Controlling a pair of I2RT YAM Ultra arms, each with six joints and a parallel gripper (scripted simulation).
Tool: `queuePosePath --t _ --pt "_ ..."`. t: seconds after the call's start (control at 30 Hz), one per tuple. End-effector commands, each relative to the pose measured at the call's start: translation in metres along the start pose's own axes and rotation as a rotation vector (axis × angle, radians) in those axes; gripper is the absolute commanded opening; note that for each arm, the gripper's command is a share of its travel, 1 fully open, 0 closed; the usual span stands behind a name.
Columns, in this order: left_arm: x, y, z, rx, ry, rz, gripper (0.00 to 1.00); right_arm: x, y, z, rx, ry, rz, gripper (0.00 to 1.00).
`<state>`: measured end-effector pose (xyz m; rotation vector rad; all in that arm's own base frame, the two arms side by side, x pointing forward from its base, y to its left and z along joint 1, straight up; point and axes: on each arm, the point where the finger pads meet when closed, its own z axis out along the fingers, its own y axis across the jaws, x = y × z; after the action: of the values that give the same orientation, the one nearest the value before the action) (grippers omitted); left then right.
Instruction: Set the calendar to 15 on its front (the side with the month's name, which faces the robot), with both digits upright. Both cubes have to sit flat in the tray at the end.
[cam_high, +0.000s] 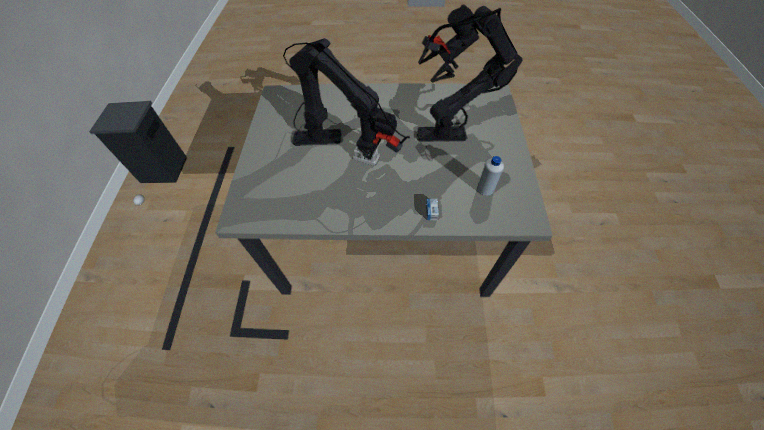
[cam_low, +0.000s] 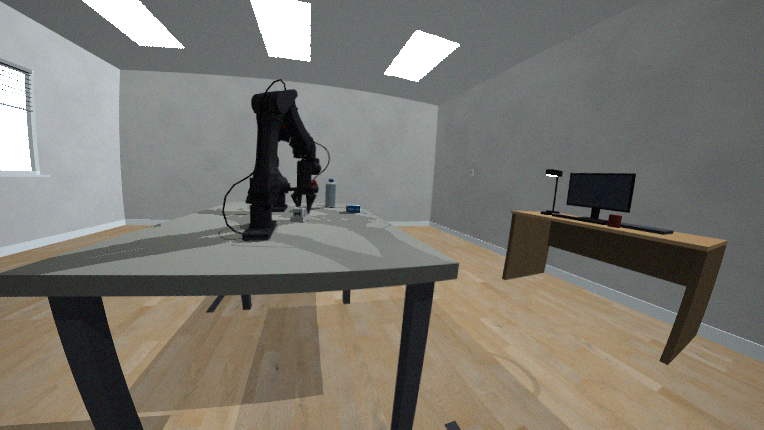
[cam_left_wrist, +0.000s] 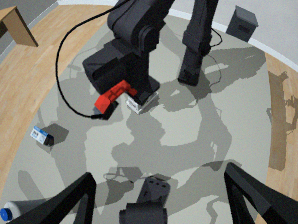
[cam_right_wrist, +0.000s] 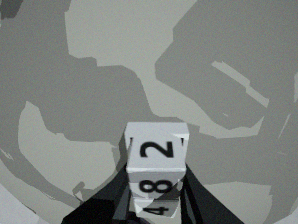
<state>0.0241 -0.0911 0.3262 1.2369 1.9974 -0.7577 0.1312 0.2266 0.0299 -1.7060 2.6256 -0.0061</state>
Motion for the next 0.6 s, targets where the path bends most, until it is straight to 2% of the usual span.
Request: queuePosePath --t 0.0,0.27,0.33,0.37,0.57 --pt "0.000 -0.001 -0.001 0.003 0.008 0.003 1.00 -0.002 -0.001 -0.001 0.007 0.020 0.011 0.35" --pt "0.000 -0.001 -0.001 0.003 0.008 0.003 1.00 -0.002 0.000 -0.002 0.006 0.021 0.011 0.35" --pt "0.000 -0.001 -0.001 0.003 0.008 0.003 1.00 -0.002 0.000 -0.002 0.006 0.021 0.011 0.58" --pt "0.000 -0.001 -0.001 0.003 0.008 0.003 1.00 -0.002 0.000 -0.002 0.001 0.009 0.007 0.64" --pt "0.000 -0.001 -0.001 0.003 0.008 0.003 1.00 -0.009 0.001 -0.011 0.005 0.021 0.008 0.64"
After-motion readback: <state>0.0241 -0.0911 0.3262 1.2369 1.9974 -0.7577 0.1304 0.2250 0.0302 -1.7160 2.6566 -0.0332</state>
